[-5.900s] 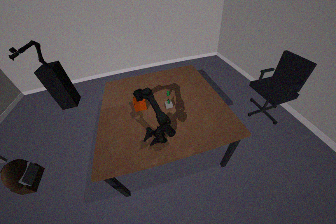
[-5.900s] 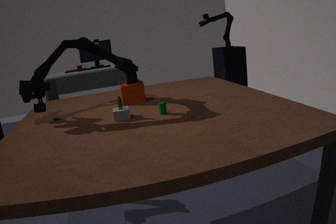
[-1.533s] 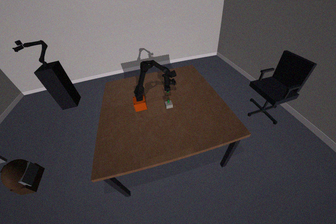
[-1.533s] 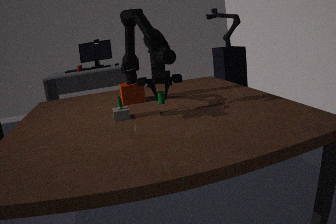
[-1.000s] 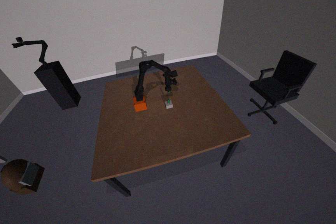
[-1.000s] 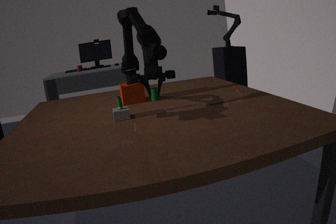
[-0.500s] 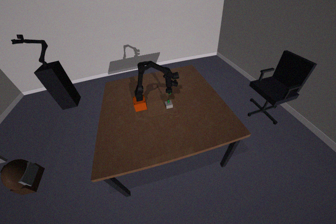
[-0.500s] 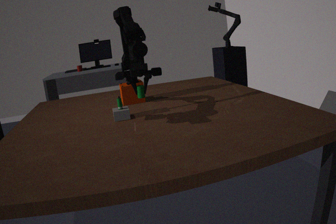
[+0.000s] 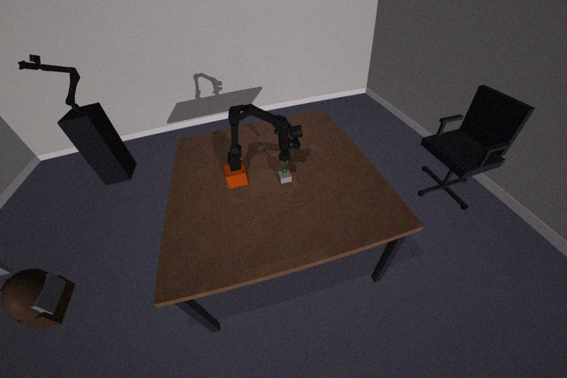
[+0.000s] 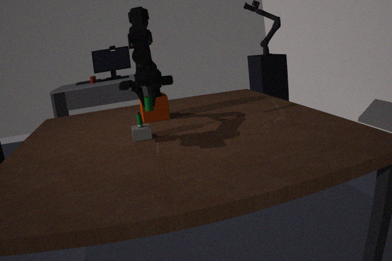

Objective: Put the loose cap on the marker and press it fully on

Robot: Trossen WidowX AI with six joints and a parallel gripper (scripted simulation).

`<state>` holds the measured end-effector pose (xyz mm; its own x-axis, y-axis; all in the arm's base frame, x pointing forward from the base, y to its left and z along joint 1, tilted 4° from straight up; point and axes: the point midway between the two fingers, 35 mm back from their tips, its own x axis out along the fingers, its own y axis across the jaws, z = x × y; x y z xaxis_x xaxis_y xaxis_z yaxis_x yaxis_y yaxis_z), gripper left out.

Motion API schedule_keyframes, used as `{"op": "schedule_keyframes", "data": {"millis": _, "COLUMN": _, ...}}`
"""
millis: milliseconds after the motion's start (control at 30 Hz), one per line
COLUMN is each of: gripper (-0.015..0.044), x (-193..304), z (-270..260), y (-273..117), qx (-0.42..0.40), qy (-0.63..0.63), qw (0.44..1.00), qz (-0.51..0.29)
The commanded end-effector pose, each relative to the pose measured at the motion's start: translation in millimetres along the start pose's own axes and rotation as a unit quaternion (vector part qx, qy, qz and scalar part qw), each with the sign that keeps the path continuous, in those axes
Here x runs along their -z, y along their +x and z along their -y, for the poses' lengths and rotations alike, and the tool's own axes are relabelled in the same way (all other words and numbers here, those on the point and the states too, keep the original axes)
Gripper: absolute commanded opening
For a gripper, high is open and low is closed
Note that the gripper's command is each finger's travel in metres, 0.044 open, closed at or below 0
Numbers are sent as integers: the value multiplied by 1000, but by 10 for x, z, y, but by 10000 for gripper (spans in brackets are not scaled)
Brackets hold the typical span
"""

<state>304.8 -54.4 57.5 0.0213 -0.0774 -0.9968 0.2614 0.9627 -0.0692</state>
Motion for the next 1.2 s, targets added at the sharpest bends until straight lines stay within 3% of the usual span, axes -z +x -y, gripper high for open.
{"op": "schedule_keyframes", "data": {"millis": 0, "gripper": 0, "x": 33, "z": 121, "y": -44, "qx": 1, "qy": -4, "qw": 1000, "qz": 0}}
{"op": "schedule_keyframes", "data": {"millis": 400, "gripper": 0, "x": 111, "z": 445, "y": -142, "qx": 3, "qy": -5, "qw": 1000, "qz": -1}}
{"op": "schedule_keyframes", "data": {"millis": 1167, "gripper": 0, "x": 100, "z": 447, "y": 169, "qx": 3, "qy": -5, "qw": 1000, "qz": -1}}
